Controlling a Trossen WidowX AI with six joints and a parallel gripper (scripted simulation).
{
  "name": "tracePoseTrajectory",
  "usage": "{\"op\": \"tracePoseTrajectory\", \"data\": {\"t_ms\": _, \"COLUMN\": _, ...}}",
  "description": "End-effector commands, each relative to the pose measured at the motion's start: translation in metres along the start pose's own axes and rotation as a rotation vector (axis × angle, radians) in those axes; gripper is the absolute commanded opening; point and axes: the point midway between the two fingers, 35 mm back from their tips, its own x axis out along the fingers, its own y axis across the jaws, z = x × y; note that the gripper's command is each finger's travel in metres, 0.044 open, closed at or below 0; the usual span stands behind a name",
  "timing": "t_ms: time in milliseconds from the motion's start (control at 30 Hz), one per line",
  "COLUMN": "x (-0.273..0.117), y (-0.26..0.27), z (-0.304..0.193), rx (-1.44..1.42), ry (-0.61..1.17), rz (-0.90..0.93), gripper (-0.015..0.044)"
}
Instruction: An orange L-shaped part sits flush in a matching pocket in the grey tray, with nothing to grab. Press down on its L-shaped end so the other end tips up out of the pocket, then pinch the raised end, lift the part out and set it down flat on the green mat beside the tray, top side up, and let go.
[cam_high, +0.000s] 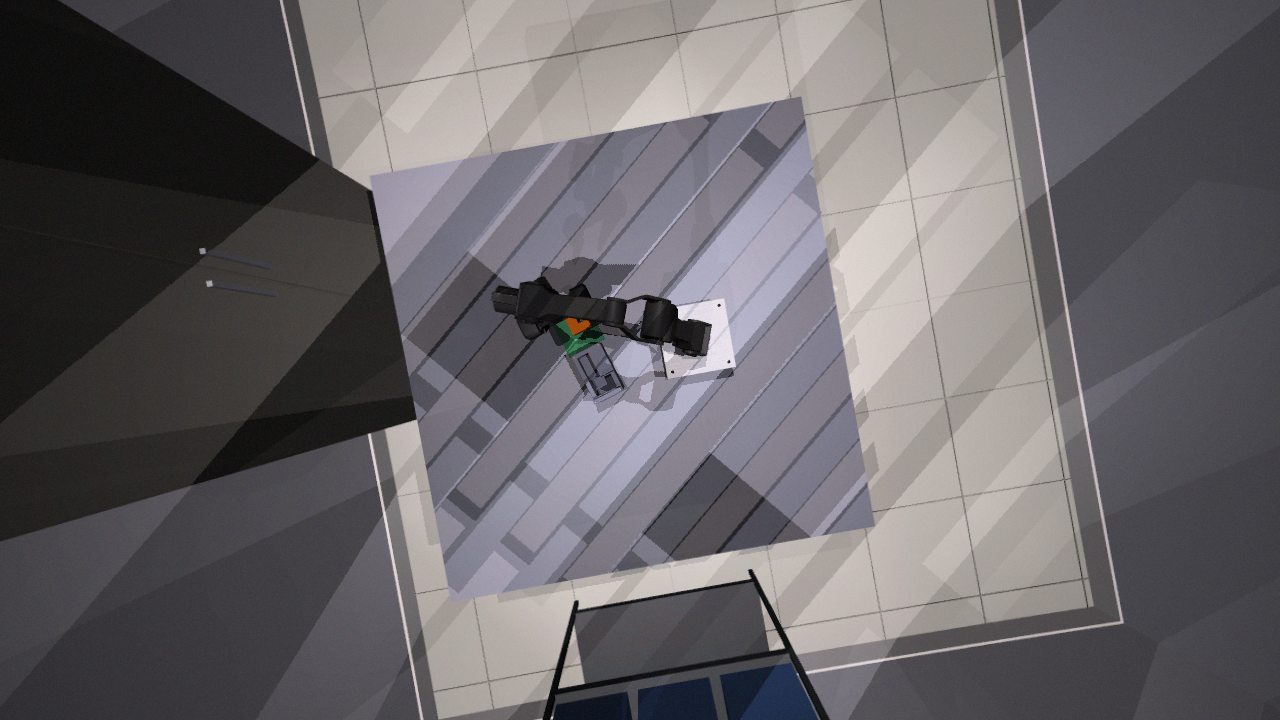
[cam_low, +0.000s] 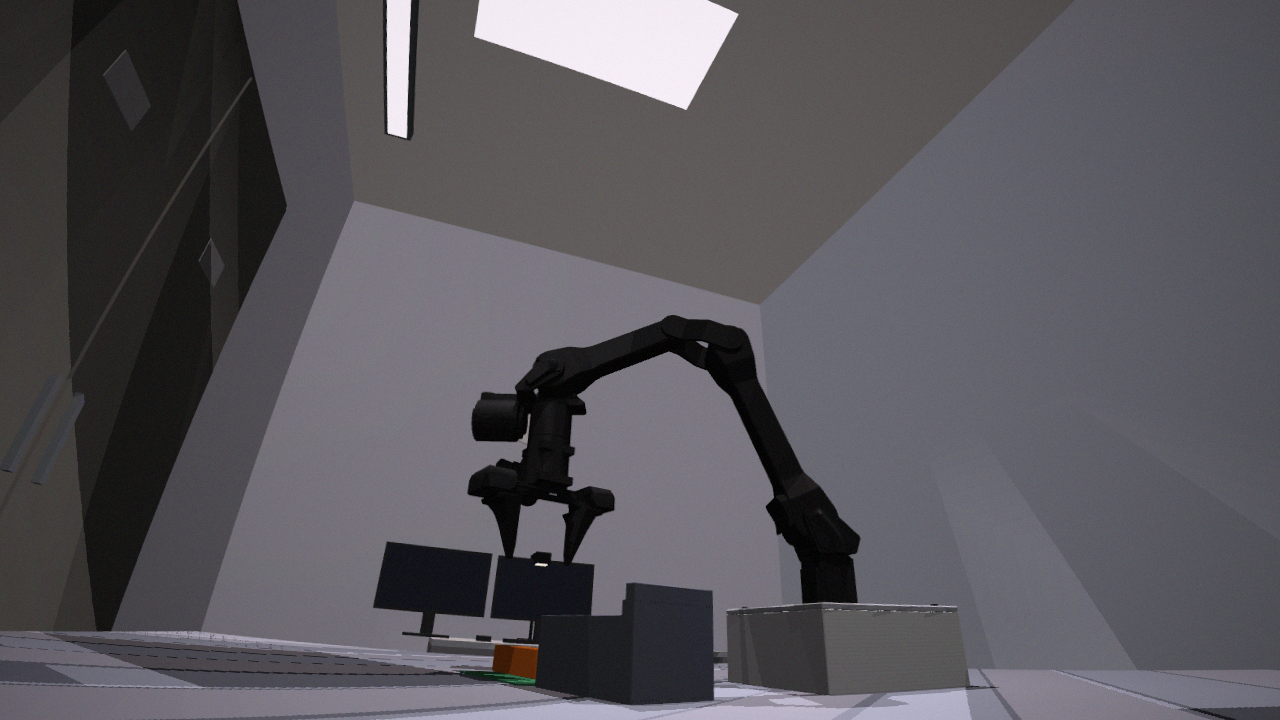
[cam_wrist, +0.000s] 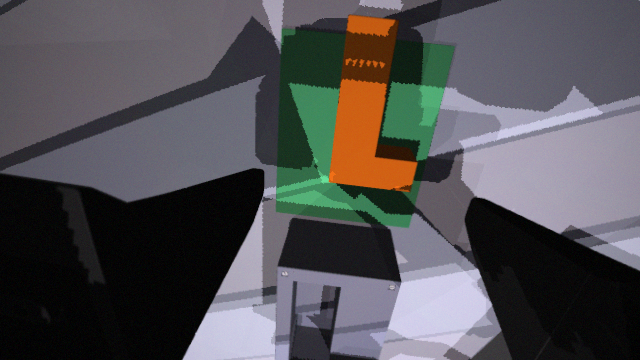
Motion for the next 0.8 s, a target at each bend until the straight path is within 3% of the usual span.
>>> {"op": "tracePoseTrajectory", "data": {"t_ms": 0, "x": -0.0304, "y": -0.0009, "z": -0.0008, "rx": -0.005, "ry": -0.014, "rz": 0.019, "gripper": 0.0400}}
{"op": "tracePoseTrajectory", "data": {"t_ms": 767, "x": -0.0253, "y": 0.0017, "z": 0.0012, "rx": -0.001, "ry": -0.022, "rz": 0.029, "gripper": 0.0400}}
